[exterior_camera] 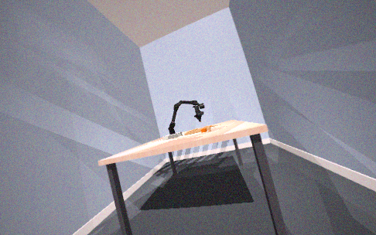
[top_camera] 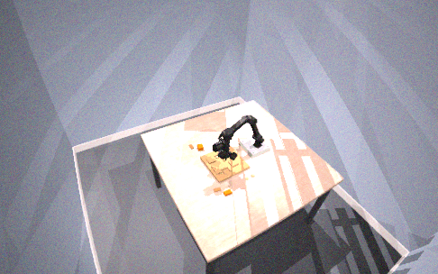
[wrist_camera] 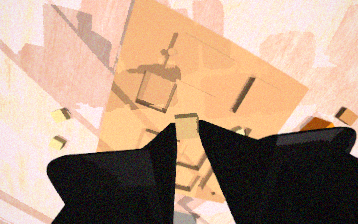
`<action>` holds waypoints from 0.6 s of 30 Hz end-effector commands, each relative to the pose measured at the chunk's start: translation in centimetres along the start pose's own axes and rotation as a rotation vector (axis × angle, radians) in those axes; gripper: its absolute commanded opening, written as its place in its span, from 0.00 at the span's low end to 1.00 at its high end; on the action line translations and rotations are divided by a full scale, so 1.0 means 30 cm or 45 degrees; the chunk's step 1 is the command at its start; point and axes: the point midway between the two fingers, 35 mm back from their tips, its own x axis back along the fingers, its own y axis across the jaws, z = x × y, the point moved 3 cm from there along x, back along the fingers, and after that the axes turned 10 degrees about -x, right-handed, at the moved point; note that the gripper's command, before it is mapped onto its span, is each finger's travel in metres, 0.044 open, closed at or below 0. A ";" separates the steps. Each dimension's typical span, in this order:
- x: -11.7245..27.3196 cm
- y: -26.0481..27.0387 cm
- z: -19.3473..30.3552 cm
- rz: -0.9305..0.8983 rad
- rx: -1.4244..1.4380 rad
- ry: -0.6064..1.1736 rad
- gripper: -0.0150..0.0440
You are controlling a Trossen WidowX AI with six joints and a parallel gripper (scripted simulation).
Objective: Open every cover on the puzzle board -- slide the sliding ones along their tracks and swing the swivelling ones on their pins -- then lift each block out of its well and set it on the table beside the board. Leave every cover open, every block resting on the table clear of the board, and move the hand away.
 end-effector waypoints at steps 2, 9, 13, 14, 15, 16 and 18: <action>0.001 -0.064 0.021 0.004 0.005 0.001 0.39; 0.002 -0.152 0.054 0.008 0.005 0.003 0.39; 0.002 -0.201 0.075 0.010 0.005 0.004 0.39; 0.002 -0.213 0.081 0.010 0.005 0.004 0.39; 0.003 -0.225 0.087 0.011 0.005 0.004 0.39; 0.003 -0.237 0.093 0.011 0.005 0.004 0.39; 0.003 -0.260 0.105 0.012 0.005 0.005 0.39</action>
